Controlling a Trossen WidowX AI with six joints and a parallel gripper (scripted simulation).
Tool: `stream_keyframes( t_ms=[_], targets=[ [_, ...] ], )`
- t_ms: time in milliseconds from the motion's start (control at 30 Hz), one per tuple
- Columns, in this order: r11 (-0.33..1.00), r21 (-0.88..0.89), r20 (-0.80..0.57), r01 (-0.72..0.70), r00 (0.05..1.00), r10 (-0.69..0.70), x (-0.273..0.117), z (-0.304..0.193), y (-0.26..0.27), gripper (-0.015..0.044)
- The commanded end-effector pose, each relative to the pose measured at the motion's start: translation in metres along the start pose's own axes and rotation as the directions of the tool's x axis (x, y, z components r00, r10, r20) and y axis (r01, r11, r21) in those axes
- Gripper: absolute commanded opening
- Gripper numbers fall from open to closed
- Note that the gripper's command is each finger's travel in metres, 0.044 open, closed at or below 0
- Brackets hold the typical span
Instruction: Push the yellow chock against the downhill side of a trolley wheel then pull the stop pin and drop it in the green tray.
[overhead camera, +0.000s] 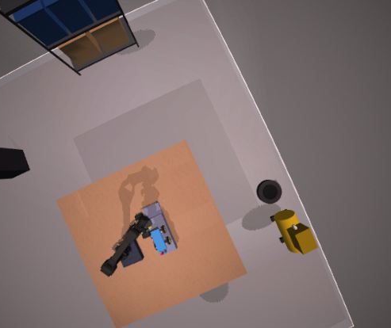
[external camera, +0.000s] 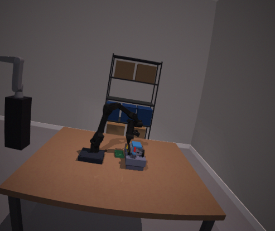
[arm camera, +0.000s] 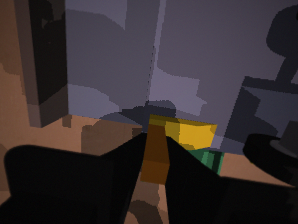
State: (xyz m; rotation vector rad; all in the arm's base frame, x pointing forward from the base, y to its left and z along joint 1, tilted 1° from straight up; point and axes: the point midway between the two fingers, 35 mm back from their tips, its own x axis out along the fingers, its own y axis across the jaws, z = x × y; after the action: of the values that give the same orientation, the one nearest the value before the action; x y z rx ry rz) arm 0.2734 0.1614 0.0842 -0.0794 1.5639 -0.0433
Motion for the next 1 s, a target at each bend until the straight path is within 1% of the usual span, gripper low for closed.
stream_keyframes(
  t_ms=[0, 967],
  targets=[
    [1.0, -0.005, 0.004, 0.005, 1.0, -0.005, 0.003, 0.0, -0.002, 0.0],
    [1.0, -0.005, 0.004, 0.008, 1.0, -0.008, 0.0, 0.001, -0.027, 0.0]
  ],
)
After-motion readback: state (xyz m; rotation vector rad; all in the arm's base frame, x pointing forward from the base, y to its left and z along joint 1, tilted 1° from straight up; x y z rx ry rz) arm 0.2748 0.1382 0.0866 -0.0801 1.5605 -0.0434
